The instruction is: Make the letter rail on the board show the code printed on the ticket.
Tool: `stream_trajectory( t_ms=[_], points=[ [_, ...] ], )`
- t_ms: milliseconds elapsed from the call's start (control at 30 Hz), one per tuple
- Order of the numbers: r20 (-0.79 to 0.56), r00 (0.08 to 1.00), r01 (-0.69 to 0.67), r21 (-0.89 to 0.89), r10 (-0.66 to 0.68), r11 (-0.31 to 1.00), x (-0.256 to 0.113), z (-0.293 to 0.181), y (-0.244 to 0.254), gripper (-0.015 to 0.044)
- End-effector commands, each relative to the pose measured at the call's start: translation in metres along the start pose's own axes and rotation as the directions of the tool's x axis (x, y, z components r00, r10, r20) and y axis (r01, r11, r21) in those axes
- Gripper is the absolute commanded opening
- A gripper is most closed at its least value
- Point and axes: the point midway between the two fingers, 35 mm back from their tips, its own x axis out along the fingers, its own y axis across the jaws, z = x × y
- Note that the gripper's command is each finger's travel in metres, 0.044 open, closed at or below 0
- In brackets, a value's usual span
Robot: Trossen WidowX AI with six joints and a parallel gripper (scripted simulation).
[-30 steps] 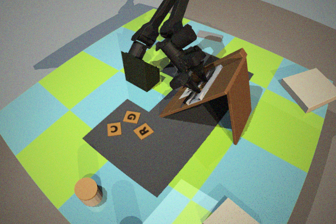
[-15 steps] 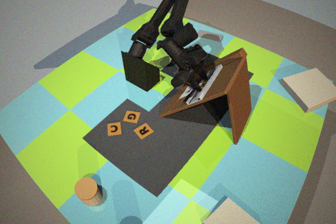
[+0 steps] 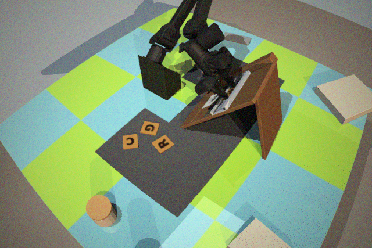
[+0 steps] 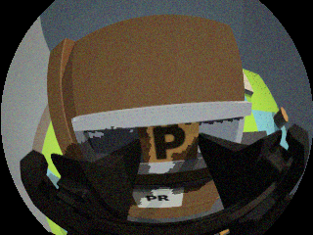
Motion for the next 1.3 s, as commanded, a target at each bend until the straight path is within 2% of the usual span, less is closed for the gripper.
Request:
stream_trajectory(
  t_ms=[0,1267],
  points=[
    [-0.002,1.000,0.004,0.006,-0.004,1.000,0.000,-0.002,0.002,0.0000],
    [-0.002,1.000,0.003,0.007,-0.003,1.000,0.000,-0.002,0.021,0.0000]
  ],
)
